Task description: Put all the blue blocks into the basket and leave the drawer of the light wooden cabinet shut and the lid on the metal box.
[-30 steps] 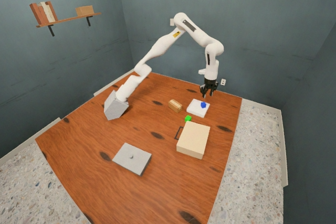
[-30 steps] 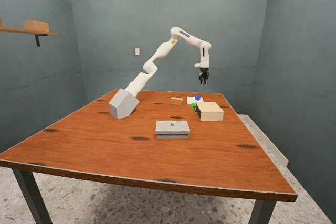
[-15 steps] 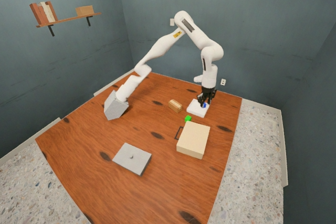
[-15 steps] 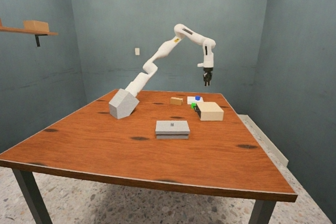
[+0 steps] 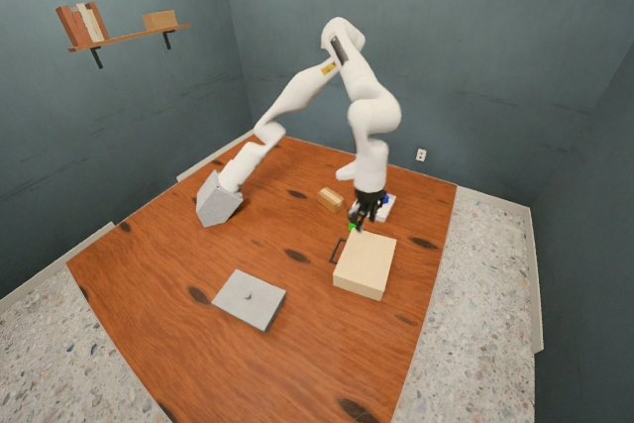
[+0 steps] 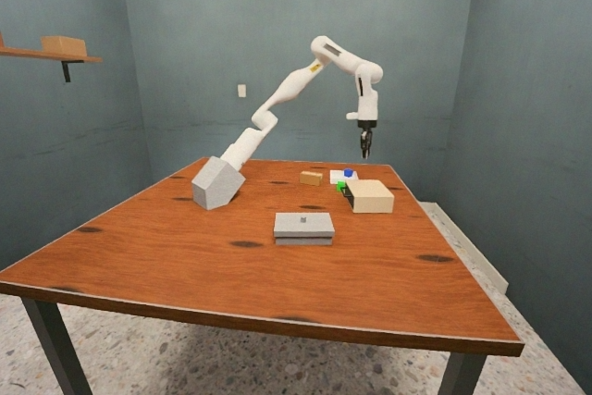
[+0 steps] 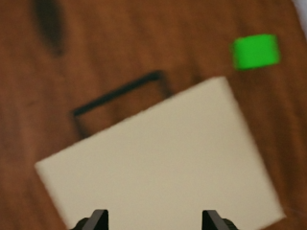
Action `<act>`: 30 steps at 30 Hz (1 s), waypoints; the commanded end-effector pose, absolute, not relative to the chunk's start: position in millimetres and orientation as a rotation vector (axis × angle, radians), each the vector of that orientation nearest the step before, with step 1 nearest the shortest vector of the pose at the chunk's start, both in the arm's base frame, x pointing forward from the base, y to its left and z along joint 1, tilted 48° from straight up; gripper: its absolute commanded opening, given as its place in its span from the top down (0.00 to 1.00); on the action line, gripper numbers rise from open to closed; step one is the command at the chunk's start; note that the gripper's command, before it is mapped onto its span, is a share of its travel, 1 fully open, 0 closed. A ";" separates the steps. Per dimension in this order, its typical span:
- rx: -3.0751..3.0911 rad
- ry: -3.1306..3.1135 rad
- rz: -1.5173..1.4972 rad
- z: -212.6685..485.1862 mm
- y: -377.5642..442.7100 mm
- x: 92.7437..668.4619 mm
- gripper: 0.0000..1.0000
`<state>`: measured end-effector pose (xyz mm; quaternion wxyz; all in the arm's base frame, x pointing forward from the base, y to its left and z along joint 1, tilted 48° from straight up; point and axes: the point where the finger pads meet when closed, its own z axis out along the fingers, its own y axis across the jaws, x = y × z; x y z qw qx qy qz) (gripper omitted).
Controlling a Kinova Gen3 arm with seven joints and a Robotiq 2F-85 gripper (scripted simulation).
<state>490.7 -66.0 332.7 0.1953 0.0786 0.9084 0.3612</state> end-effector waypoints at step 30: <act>-0.246 2.479 0.898 89.7 -242.8 423.1 0.40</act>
